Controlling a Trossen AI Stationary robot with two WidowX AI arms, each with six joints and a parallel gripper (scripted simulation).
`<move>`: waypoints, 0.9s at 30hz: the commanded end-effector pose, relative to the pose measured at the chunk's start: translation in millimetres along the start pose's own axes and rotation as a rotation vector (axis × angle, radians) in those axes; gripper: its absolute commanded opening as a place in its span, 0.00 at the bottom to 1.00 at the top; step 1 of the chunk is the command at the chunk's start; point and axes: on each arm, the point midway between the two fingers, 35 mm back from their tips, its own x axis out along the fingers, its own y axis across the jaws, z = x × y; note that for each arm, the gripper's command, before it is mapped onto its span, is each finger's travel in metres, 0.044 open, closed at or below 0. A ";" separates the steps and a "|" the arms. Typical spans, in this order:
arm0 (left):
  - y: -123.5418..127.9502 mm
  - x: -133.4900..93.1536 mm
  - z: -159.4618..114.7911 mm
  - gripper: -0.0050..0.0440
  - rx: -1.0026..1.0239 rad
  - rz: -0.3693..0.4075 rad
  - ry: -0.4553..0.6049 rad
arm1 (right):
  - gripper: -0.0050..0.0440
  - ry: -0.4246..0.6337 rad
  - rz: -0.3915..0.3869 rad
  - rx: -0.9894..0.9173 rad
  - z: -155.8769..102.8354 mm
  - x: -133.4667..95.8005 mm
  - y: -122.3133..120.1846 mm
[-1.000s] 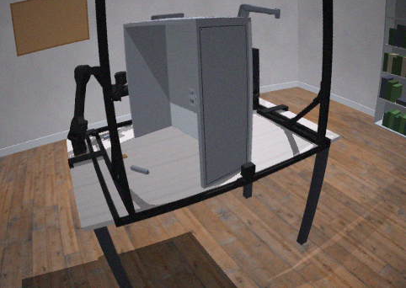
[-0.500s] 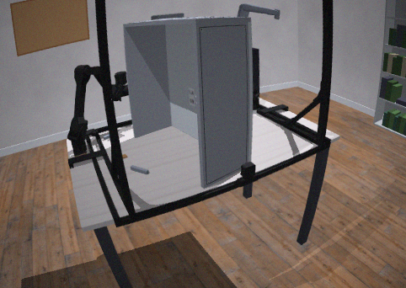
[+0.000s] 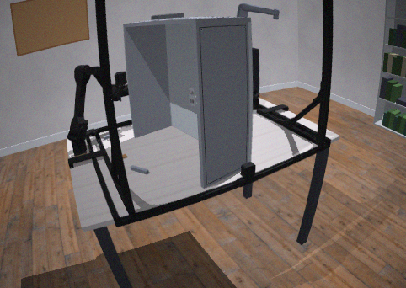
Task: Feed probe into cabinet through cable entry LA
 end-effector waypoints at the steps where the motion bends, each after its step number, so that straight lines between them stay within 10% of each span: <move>1: 0.9 0.3 -0.6 0.10 0.004 0.003 0.004 | 0.24 -0.003 0.000 0.003 0.8 0.4 -0.3; 5: 0.9 0.3 -0.6 0.25 0.004 0.003 0.004 | 0.10 -0.003 0.000 0.003 0.8 0.4 -0.3; 22: 0.9 0.3 -0.6 0.98 0.004 0.003 0.004 | 0.10 -0.003 0.000 0.003 0.8 0.4 -0.3; 27: 0.9 0.3 -0.6 1.00 0.004 0.003 0.004 | 0.10 -0.003 0.000 0.003 0.8 0.4 -0.3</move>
